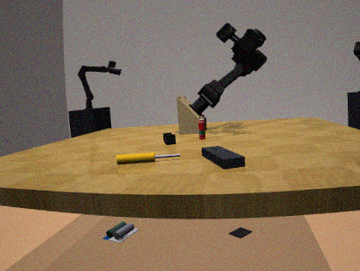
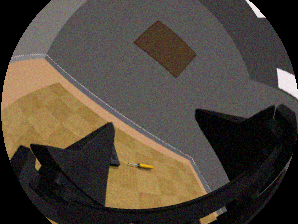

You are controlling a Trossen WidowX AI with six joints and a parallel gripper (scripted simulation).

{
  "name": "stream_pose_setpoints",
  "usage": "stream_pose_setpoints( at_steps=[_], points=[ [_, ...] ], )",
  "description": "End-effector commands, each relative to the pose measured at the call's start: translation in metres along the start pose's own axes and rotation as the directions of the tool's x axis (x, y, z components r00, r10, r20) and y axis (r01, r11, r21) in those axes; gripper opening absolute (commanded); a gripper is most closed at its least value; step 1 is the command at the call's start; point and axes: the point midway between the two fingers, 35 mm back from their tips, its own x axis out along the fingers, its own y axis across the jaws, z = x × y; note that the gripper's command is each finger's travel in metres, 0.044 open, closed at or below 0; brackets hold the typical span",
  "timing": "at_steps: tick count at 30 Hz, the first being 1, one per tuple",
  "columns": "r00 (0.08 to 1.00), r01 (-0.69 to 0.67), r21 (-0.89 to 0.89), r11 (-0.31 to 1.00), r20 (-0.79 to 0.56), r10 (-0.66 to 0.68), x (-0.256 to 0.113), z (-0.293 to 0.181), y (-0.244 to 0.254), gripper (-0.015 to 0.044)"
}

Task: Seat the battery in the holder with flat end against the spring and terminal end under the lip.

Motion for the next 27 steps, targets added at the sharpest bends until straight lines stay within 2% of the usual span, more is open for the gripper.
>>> stream_pose_setpoints(
  at_steps=[1, 4, 7, 10, 14, 15, 18, 22, 24, 27],
  points=[
    [1.0, -0.003, -0.012, 1.0, -0.014, 0.003, 0.002, -0.003, 0.0, 0.0374],
    [0.977, -0.077, -0.167, 0.983, -0.211, 0.04, 0.019, -0.04, -0.002, 0.0295],
    [0.888, -0.249, -0.291, 0.924, -0.45, 0.097, 0.032, -0.088, -0.004, 0.0216],
    [0.744, -0.458, -0.307, 0.834, -0.646, 0.17, 0.032, -0.134, -0.007, 0.0137],
    [0.501, -0.709, -0.188, 0.68, -0.813, 0.297, 0.02, -0.183, -0.008, 0.0032],
    [0.437, -0.758, -0.142, 0.636, -0.835, 0.335, 0.015, -0.192, -0.008, 0.0006],
    [0.25, -0.868, 0.012, 0.497, -0.854, 0.457, 0.0, -0.215, -0.007, 0.0],
    [0.047, -0.931, 0.195, 0.308, -0.774, 0.632, -0.017, -0.23, -0.004, 0.0],
    [-0.017, -0.939, 0.255, 0.231, -0.705, 0.709, -0.023, -0.232, -0.004, 0.0],
    [-0.035, -0.94, 0.272, 0.206, -0.677, 0.735, -0.024, -0.232, -0.004, 0.0]
  ],
)
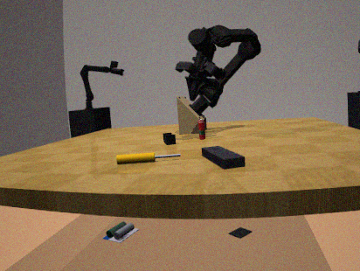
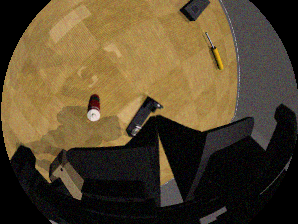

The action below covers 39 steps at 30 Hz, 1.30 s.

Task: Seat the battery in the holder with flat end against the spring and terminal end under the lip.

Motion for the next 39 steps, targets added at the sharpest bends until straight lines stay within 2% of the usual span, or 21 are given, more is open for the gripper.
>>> stream_pose_setpoints(
  at_steps=[1, 12, 23, 39],
  points=[
    [0.927, -0.319, -0.09, 0.943, 0.178, 0.33, 0.008, -0.015, 0.016, 0.0],
    [0.927, -0.319, -0.09, 0.944, 0.177, 0.33, 0.009, -0.014, 0.016, 0.0],
    [0.926, -0.319, -0.091, 0.943, 0.18, 0.331, 0.081, 0.0, 0.042, 0.0],
    [0.926, -0.32, -0.09, 0.943, 0.181, 0.331, 0.075, 0.0, 0.06, 0.0]
  ],
)
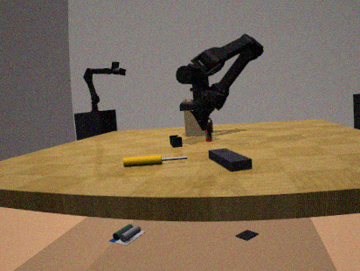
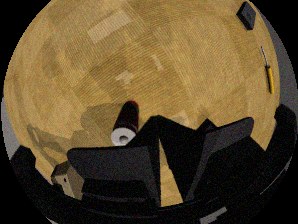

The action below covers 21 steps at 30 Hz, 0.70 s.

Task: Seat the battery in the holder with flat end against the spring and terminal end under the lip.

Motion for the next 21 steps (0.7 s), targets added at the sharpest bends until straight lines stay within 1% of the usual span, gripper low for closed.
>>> stream_pose_setpoints(
  at_steps=[1, 21],
  points=[
    [1.0, 0.006, -0.003, 1.0, 0.004, -0.006, -0.001, 0.002, 0.006, 0.0],
    [1.0, 0.005, -0.002, 1.0, 0.004, -0.005, -0.001, 0.002, 0.039, 0.0]
  ],
)
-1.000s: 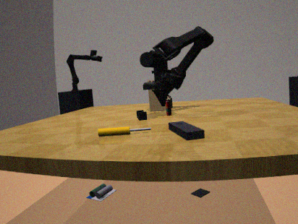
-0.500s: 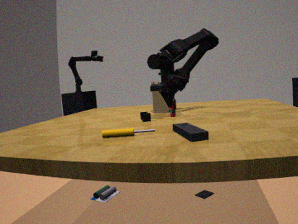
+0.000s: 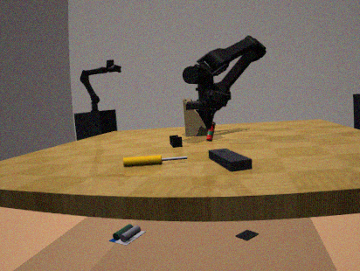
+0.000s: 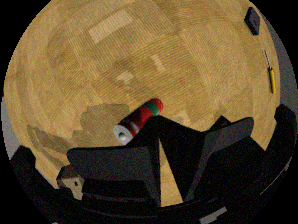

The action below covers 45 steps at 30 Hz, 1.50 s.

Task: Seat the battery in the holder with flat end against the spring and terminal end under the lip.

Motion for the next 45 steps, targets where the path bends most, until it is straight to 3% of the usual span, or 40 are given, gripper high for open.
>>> stream_pose_setpoints(
  at_steps=[1, 11, 21, 34, 35, 38, 42, 45],
  points=[
    [1.0, 0.004, -0.001, 1.0, 0.003, -0.004, 0.0, 0.001, 0.007, 0.0],
    [1.0, 0.0, 0.001, 1.0, -0.003, 0.0, -0.004, -0.002, 0.014, 0.0],
    [1.0, 0.004, 0.001, 1.0, 0.0, -0.004, -0.078, -0.001, 0.017, 0.0],
    [1.0, 0.002, 0.005, 1.0, 0.002, -0.002, -0.077, -0.001, 0.017, 0.0],
    [1.0, 0.002, 0.017, 1.0, 0.002, -0.002, -0.077, -0.001, 0.017, 0.0026],
    [1.0, 0.004, 0.207, 0.978, 0.0, -0.004, -0.068, 0.0, 0.019, 0.0105],
    [1.0, 0.006, 0.516, 0.856, -0.002, -0.006, -0.054, 0.0, 0.022, 0.021],
    [1.0, 0.006, 0.712, 0.702, -0.002, -0.007, -0.043, 0.0, 0.025, 0.0226]
  ],
)
